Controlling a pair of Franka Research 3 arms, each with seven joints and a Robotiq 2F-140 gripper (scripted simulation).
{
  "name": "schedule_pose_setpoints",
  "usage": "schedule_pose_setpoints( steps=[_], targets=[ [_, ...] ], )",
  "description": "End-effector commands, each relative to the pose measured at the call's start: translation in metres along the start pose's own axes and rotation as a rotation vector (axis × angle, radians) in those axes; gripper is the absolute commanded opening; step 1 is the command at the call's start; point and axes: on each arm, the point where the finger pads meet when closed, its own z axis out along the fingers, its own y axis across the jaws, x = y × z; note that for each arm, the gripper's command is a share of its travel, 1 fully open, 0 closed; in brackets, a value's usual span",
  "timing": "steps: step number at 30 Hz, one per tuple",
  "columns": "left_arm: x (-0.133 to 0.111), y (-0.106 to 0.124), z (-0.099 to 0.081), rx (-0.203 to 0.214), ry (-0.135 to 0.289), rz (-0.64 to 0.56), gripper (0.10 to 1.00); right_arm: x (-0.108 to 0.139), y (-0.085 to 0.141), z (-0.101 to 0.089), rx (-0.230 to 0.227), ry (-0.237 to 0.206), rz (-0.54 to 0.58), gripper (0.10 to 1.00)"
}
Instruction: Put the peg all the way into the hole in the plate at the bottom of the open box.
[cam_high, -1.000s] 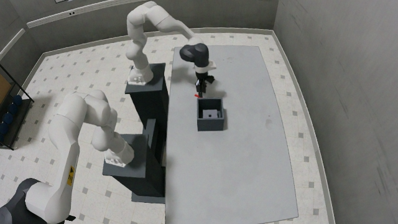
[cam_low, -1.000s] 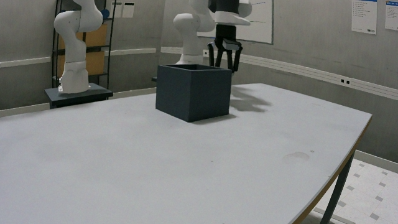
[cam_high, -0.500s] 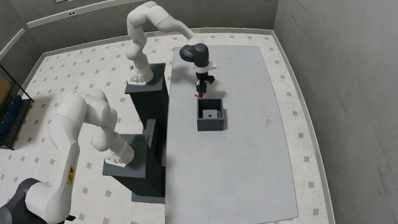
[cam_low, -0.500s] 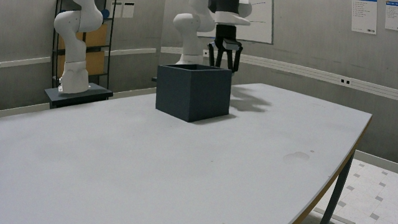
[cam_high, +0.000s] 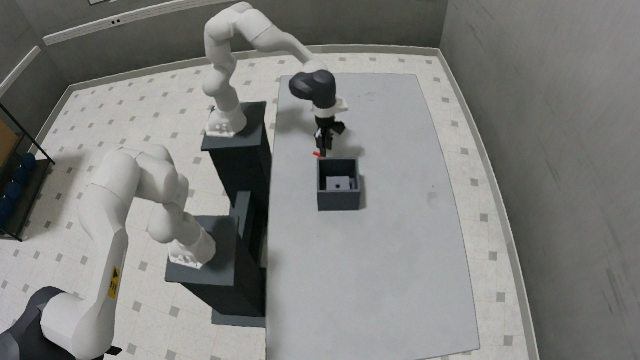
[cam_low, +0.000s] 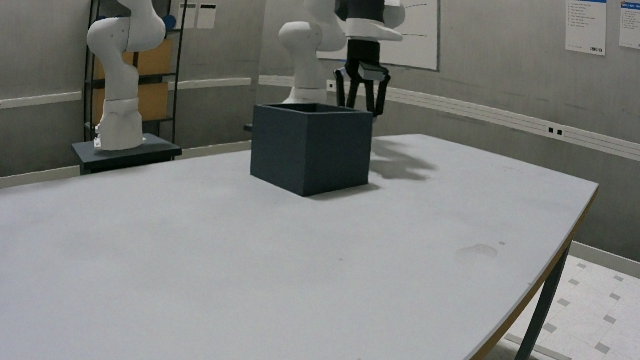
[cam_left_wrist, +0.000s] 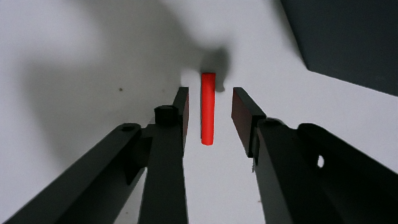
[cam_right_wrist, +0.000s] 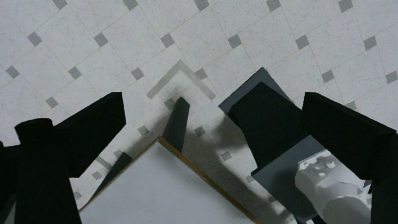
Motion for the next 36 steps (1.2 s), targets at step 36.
schedule_pose_setpoints(
  steps=[36],
  targets=[
    [0.0005,0.0001,0.0008,0.001,-0.159,-0.004,0.327,0.0001,0.0001,-0.0002,0.0,0.0,0.0,1.0]
  ],
)
